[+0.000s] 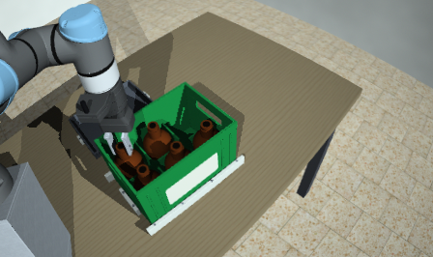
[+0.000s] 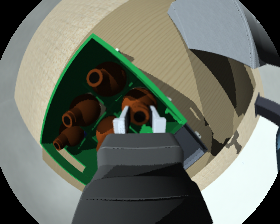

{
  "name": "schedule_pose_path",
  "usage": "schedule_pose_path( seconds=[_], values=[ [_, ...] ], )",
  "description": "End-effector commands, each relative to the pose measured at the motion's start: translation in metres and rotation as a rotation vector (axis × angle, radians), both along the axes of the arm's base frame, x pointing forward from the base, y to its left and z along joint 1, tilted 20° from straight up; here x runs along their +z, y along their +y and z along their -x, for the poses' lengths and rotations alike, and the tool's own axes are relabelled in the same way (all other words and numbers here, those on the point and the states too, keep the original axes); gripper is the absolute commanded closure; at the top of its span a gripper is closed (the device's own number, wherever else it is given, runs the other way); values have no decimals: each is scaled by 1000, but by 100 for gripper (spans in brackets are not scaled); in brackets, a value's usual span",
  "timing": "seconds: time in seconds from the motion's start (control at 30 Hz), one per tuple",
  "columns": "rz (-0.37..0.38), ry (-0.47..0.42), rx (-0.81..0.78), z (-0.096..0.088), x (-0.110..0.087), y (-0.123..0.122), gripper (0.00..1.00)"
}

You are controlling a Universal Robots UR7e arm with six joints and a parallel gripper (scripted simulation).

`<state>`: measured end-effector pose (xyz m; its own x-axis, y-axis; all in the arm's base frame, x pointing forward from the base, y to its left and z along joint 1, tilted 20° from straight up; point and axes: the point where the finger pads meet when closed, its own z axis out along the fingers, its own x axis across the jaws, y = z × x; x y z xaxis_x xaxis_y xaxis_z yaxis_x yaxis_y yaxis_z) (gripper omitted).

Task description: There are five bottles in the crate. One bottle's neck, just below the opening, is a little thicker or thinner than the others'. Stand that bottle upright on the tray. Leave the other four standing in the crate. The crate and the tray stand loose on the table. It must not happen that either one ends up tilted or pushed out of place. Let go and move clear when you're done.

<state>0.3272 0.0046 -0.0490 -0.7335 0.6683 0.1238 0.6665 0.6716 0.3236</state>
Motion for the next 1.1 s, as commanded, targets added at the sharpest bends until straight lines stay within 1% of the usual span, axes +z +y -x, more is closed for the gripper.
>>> schedule_pose_path(
  seconds=[0.0,0.93,0.97,1.07],
  values=[
    [1,-1,0,0,0,0,100],
    [1,-1,0,0,0,0,100],
    [1,-1,0,0,0,0,0],
    [1,-1,0,0,0,0,0]
  ],
)
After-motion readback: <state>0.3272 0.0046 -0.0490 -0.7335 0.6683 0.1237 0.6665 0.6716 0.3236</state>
